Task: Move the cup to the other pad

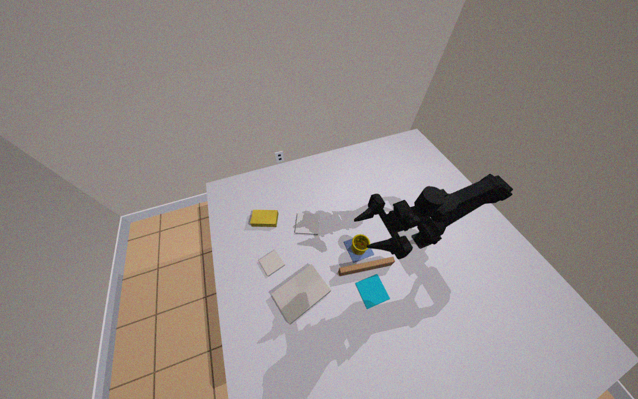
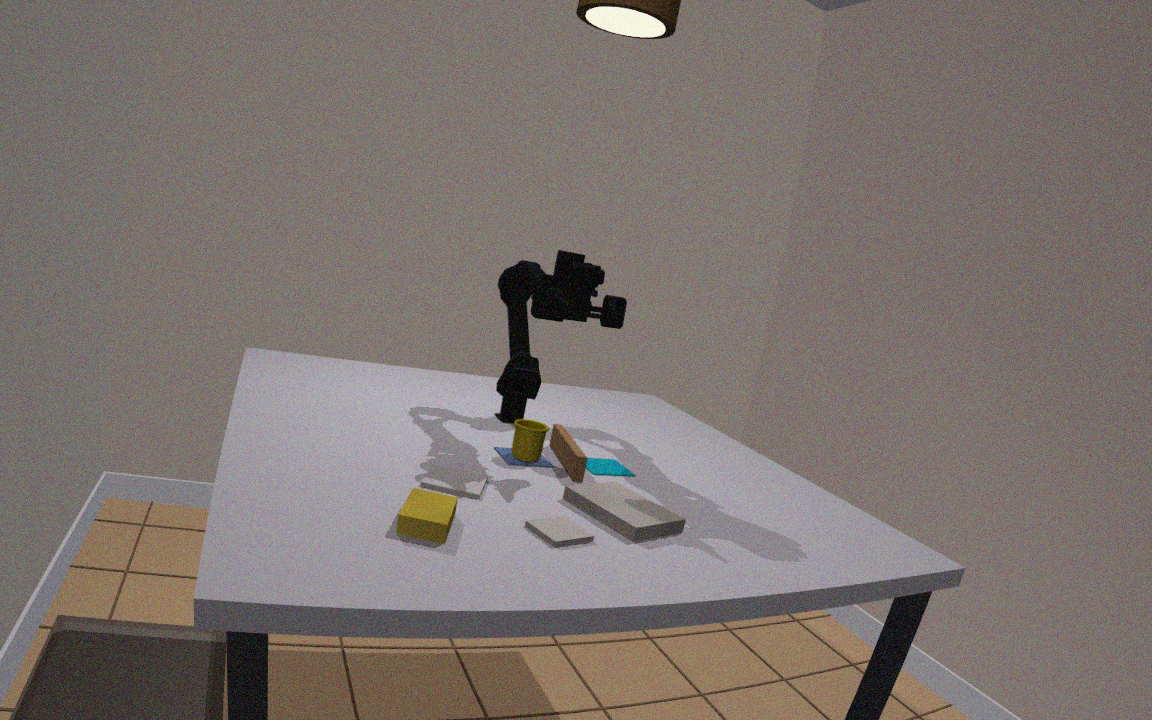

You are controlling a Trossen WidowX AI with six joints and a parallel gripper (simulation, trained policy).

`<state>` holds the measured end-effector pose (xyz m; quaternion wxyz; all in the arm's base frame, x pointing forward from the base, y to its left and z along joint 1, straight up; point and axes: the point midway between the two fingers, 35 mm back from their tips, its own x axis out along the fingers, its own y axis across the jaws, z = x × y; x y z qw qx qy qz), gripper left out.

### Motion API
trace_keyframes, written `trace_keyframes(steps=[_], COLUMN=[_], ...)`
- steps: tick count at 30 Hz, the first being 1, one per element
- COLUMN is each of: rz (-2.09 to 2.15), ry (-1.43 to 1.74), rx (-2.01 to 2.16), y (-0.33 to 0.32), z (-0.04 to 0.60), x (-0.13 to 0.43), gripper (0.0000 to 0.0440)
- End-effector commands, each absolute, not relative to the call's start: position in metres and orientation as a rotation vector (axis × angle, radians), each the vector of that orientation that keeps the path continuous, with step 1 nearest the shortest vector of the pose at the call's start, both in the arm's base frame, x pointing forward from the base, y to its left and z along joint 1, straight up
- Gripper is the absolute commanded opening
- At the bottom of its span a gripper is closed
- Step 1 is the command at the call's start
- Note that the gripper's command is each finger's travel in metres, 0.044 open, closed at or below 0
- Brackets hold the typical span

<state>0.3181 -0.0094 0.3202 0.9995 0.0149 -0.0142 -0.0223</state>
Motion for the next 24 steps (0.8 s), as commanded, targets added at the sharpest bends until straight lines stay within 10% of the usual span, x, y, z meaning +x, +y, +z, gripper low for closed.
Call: trace_keyframes(steps=[1,12,24], rz=[-0.043,0.000,0.067], ry=[-0.022,0.107,0.286], rx=[0.034,0.094,0.171], y=[-0.009,0.009,0.036], z=[0.319,0.298,0.281], x=[0.318,0.318,0.318], gripper=[0.0374,0.0096,0.0083])
